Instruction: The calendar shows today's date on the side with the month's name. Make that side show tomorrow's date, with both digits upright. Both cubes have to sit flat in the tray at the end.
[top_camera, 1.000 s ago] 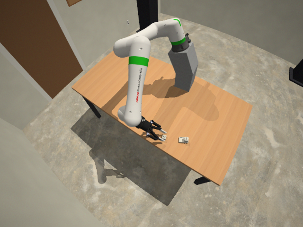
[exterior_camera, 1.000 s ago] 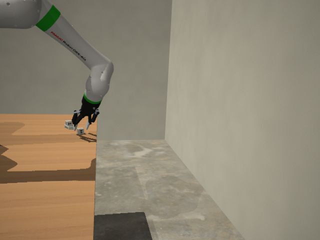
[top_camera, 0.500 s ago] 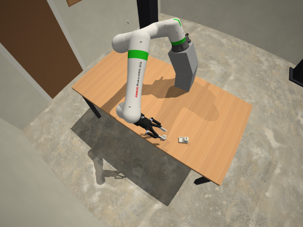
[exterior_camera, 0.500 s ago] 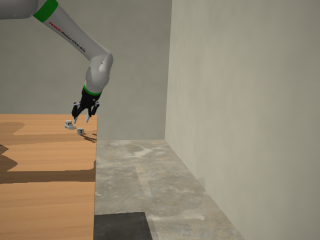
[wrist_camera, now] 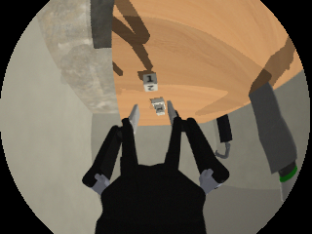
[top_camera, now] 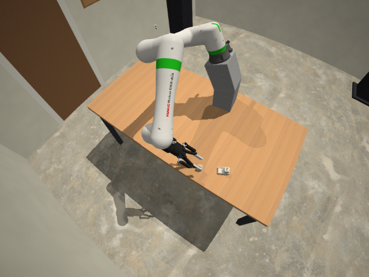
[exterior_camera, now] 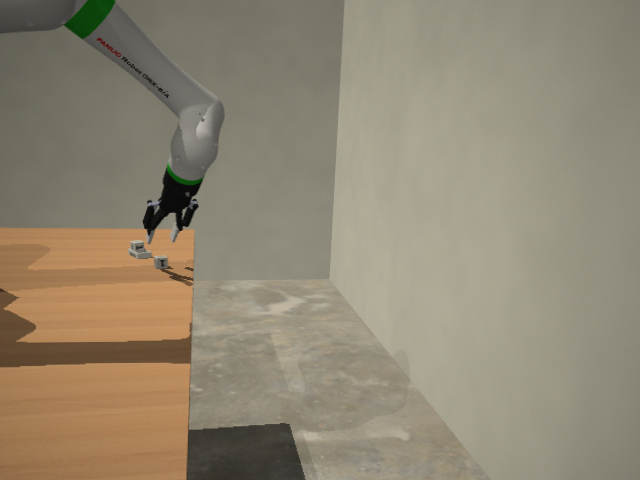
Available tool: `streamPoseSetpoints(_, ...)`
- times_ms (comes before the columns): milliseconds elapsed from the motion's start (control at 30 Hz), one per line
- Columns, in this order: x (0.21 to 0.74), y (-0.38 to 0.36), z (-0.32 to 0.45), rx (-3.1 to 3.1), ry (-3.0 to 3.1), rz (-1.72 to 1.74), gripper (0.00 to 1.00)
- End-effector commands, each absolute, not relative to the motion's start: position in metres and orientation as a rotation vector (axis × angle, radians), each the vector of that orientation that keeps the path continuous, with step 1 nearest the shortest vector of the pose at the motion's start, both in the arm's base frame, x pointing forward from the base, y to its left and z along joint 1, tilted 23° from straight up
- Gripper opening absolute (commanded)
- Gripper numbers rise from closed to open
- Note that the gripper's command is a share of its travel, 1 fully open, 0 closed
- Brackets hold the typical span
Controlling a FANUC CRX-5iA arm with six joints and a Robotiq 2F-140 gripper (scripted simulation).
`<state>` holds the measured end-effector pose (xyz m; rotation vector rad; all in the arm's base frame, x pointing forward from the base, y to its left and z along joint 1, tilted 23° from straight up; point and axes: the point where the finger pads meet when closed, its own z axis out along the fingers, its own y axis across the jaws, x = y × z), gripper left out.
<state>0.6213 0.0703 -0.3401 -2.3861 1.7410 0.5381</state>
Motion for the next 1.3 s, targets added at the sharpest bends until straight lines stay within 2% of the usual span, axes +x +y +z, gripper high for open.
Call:
streamPoseSetpoints(0,0.619,0.069,-0.342,-2.433,1.780,0.467,0.47)
streamPoseSetpoints(200,0.621,0.073,-0.339,-2.536,1.828,0.264,0.47)
streamPoseSetpoints(500,0.619,0.075,-0.339,-2.562,1.849,0.216,0.47)
streamPoseSetpoints(767,0.619,0.079,-0.338,-2.679,1.907,-0.071,0.47)
streamPoseSetpoints(1067,0.617,0.082,-0.338,-2.699,1.919,-0.118,0.47)
streamPoseSetpoints(1267,0.615,0.082,-0.339,-2.775,1.961,-0.350,0.47)
